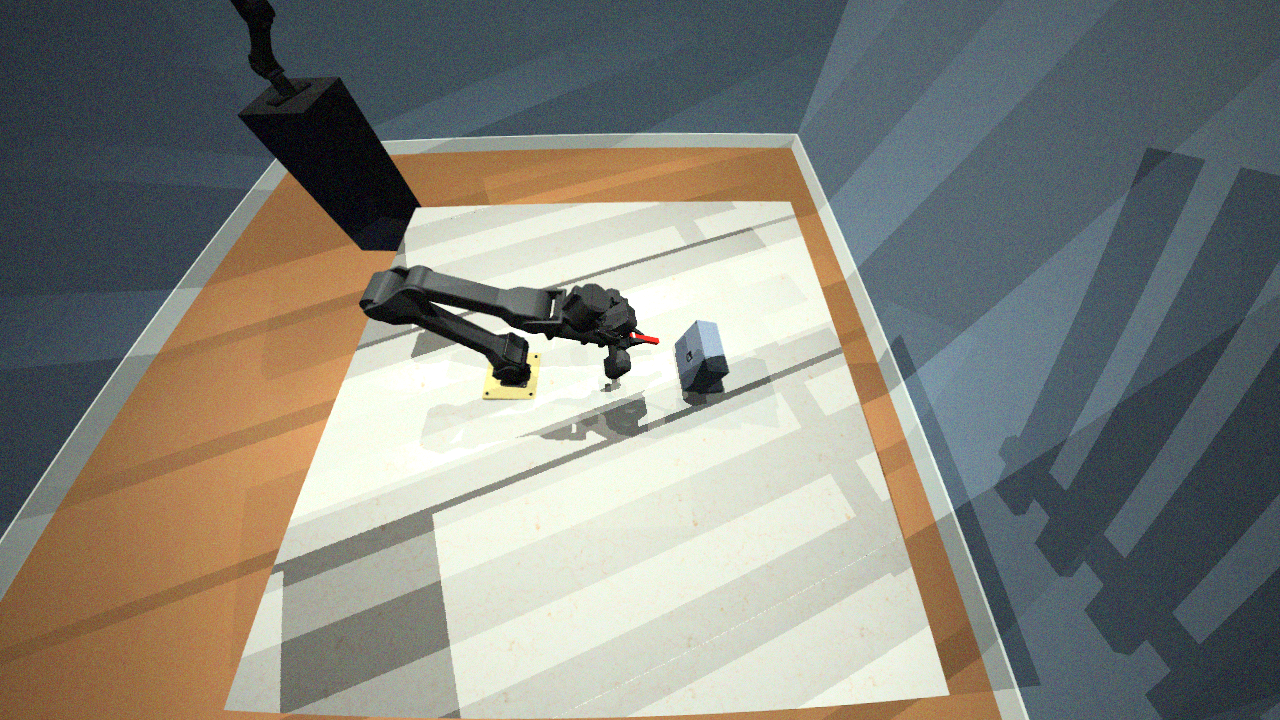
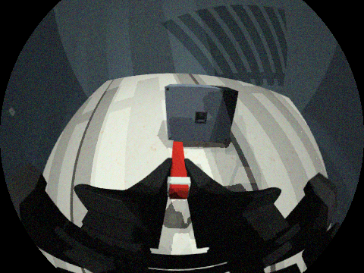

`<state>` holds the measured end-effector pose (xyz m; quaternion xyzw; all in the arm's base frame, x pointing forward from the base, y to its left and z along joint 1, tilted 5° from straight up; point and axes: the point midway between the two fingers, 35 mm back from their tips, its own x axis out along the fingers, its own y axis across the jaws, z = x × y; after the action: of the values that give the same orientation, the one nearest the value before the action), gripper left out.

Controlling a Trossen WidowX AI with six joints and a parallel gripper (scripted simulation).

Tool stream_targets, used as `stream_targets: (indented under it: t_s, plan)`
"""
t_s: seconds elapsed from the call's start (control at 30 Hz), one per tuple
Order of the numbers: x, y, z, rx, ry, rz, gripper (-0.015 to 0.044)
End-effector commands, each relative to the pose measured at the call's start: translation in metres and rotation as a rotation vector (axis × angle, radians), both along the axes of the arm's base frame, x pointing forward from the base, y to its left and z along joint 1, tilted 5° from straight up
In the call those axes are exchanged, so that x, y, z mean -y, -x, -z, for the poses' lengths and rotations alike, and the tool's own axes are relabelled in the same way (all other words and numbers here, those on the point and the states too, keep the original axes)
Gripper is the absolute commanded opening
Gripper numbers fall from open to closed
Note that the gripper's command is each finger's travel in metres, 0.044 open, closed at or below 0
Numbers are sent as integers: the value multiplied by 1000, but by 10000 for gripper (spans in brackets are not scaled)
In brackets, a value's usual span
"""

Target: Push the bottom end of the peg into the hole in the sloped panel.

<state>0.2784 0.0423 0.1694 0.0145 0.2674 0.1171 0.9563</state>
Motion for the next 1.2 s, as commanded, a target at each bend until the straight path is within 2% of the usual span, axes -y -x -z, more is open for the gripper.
stream_targets:
  t_s: [0.0, 1.17]
  plan:
    - [2, 1, 1, 21, 3, 1, 0]
    - [18, -3, 2, 158, 21, 37, 0]
